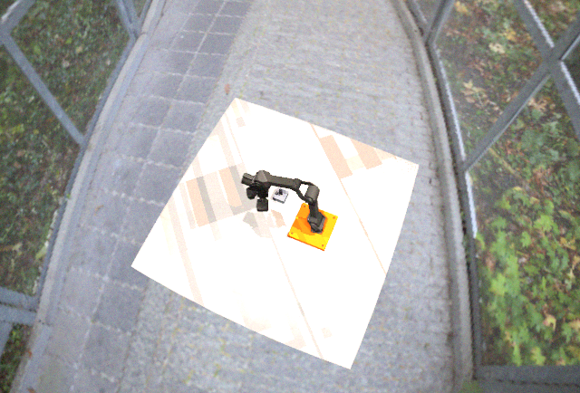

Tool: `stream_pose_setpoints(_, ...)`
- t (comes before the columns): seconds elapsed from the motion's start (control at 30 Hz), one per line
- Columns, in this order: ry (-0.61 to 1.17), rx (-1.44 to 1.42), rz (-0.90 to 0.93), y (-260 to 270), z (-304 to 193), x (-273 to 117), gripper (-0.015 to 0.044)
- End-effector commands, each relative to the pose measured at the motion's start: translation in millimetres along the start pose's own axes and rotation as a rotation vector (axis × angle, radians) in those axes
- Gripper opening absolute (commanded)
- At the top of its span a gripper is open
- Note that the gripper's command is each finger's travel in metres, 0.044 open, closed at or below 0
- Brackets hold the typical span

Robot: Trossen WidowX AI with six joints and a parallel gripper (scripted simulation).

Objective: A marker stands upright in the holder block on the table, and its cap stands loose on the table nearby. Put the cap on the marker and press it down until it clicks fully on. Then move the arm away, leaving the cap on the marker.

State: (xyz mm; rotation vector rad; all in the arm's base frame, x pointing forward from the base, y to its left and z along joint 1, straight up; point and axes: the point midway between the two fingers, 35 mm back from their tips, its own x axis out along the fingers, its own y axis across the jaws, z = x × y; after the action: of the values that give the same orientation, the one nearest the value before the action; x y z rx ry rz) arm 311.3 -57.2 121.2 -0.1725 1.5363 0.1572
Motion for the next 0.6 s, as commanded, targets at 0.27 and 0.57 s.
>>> stream_pose_setpoints(0.27, 0.005, -0.001, -0.005, -30.9, -29.1, -10.7, 0.0)
stream_pose_setpoints(0.57, 0.008, -0.001, -0.007, -50.7, -52.3, -18.6, 0.0)
